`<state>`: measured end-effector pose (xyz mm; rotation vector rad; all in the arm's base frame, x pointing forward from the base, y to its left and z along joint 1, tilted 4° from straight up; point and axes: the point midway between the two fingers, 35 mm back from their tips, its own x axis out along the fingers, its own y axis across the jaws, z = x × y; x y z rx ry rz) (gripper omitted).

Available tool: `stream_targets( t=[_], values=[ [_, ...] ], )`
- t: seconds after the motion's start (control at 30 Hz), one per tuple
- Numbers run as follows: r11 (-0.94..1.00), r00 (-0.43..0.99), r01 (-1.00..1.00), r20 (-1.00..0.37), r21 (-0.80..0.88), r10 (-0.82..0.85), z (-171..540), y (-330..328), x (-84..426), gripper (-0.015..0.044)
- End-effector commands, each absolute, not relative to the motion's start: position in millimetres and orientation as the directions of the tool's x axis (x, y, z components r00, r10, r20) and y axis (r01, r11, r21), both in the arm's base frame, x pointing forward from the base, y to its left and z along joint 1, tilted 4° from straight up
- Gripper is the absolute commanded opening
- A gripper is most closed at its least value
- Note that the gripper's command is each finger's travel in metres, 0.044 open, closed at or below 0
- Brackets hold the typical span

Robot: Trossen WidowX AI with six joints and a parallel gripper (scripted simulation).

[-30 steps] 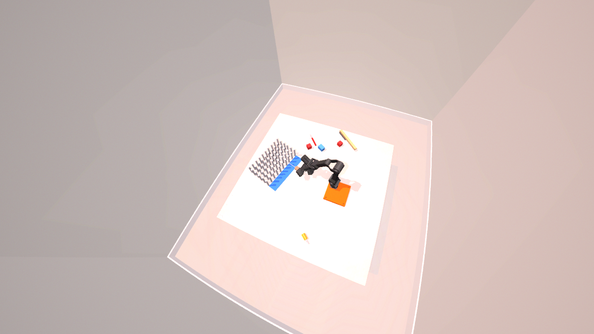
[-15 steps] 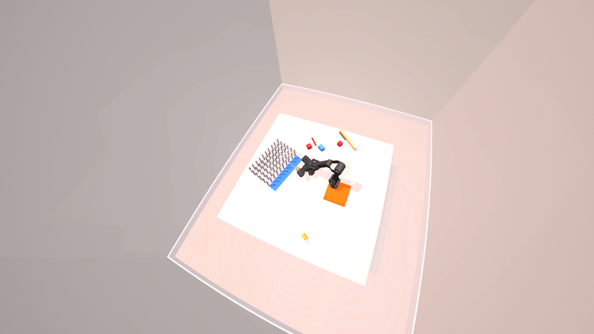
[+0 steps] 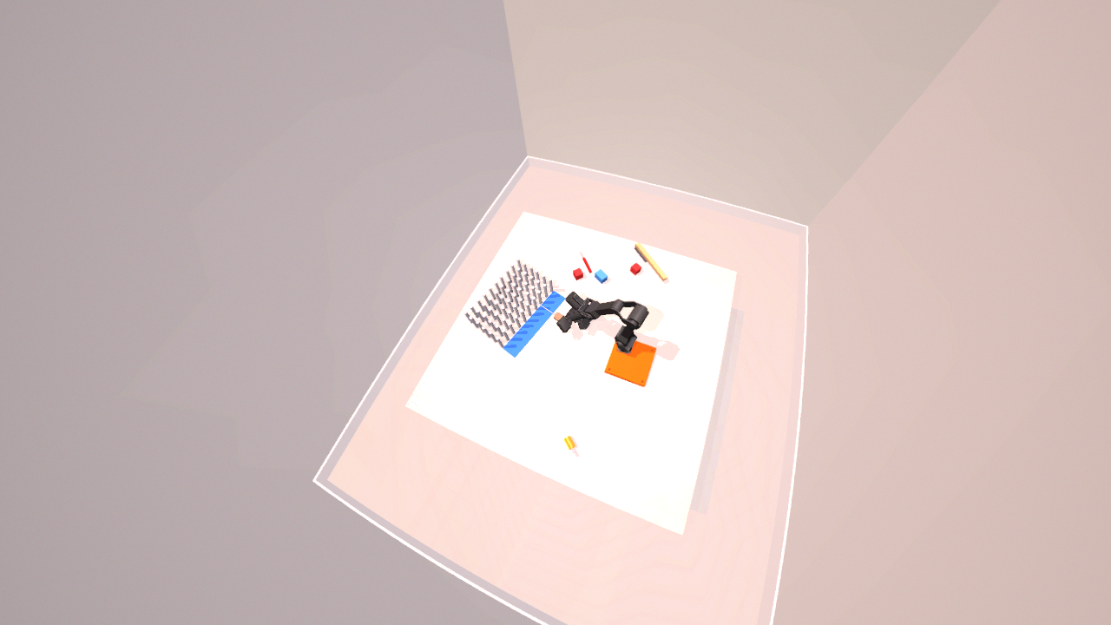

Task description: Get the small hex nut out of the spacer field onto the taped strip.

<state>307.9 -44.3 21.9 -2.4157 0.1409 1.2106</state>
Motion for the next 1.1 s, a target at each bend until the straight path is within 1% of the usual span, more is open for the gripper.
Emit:
stream_targets(
  t=[0.0,1.07],
  values=[
    [-0.900,0.613,-0.282,-0.784,-0.332,0.097,22.4,-43.4,303.9,0.0000],
    [-0.900,0.611,-0.283,-0.785,-0.332,0.097,22.6,-38.2,287.4,0.0000]
  ],
)
